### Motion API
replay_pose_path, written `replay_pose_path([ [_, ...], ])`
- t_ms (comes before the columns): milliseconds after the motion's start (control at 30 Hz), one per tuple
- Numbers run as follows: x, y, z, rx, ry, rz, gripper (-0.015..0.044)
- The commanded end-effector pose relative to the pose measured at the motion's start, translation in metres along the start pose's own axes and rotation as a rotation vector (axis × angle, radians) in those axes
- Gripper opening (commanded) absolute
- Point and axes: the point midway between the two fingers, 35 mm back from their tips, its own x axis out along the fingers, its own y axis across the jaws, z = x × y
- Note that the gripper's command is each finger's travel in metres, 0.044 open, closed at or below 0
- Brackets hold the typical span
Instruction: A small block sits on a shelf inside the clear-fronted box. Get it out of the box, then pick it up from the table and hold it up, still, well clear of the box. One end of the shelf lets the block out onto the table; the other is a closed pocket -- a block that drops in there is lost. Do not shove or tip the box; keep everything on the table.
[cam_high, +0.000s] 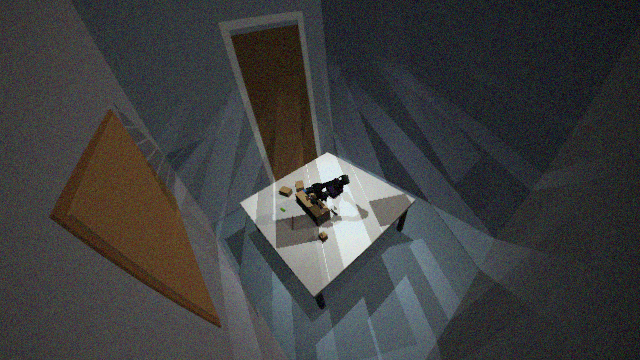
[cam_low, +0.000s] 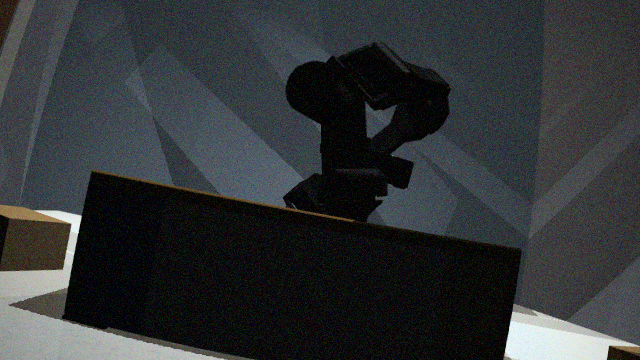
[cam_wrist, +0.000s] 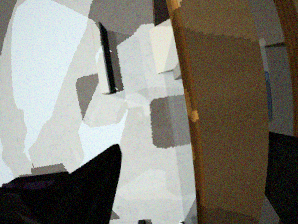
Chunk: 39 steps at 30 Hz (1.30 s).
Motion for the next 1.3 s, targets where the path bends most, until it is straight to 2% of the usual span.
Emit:
replay_pose_path([
  [0, 0.0, 0.0, 0.009, -0.002, -0.002, -0.006, 0.04],
  [1067, 0.011, -0.001, 0.06, -0.002, -0.004, -0.006, 0.04],
  [1267, -0.027, -0.002, 0.062, -0.012, 0.008, -0.015, 0.04],
])
